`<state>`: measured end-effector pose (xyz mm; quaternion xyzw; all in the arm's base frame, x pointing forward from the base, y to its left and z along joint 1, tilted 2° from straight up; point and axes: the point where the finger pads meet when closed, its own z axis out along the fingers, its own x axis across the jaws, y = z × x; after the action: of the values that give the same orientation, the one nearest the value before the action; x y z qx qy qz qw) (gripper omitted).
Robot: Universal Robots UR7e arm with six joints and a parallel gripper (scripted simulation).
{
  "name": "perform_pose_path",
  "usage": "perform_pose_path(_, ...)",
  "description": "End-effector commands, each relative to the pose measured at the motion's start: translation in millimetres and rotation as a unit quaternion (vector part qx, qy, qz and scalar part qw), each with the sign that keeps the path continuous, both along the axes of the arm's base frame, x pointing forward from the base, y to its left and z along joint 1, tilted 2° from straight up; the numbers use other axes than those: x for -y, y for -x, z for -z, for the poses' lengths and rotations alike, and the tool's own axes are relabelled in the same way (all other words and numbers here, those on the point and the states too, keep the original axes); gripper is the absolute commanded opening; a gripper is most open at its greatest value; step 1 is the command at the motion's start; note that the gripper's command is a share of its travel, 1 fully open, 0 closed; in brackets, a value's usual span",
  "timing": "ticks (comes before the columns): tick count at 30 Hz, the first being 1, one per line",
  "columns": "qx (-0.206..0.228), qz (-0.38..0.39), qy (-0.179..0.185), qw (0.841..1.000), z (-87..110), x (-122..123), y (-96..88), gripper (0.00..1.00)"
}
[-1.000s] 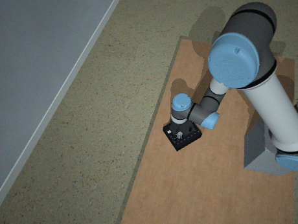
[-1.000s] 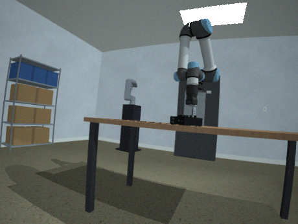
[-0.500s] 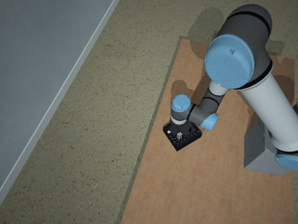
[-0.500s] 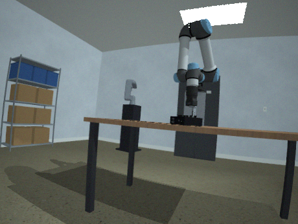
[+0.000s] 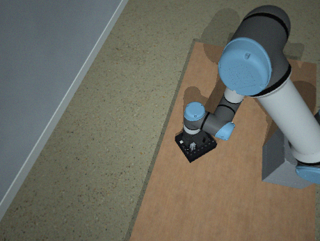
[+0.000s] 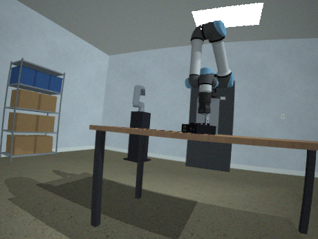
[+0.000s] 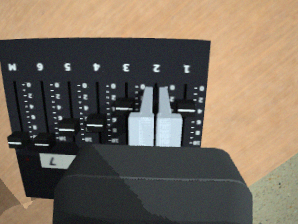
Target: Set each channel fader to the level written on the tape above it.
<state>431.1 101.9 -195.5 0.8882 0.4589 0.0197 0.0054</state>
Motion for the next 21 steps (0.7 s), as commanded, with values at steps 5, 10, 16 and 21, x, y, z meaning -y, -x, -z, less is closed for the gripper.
perform_pose_path(5,0.001,0.0,0.0,1.0,-0.4,0.0,-0.5,0.0)
perform_pose_path(10,0.001,0.0,0.0,1.0,-0.4,0.2,-0.8,0.0)
perform_pose_path(16,0.001,0.0,0.0,1.0,-0.5,1.0,-2.0,0.0)
perform_pose_path(21,0.001,0.0,0.0,1.0,-0.5,2.0,-3.3,0.0)
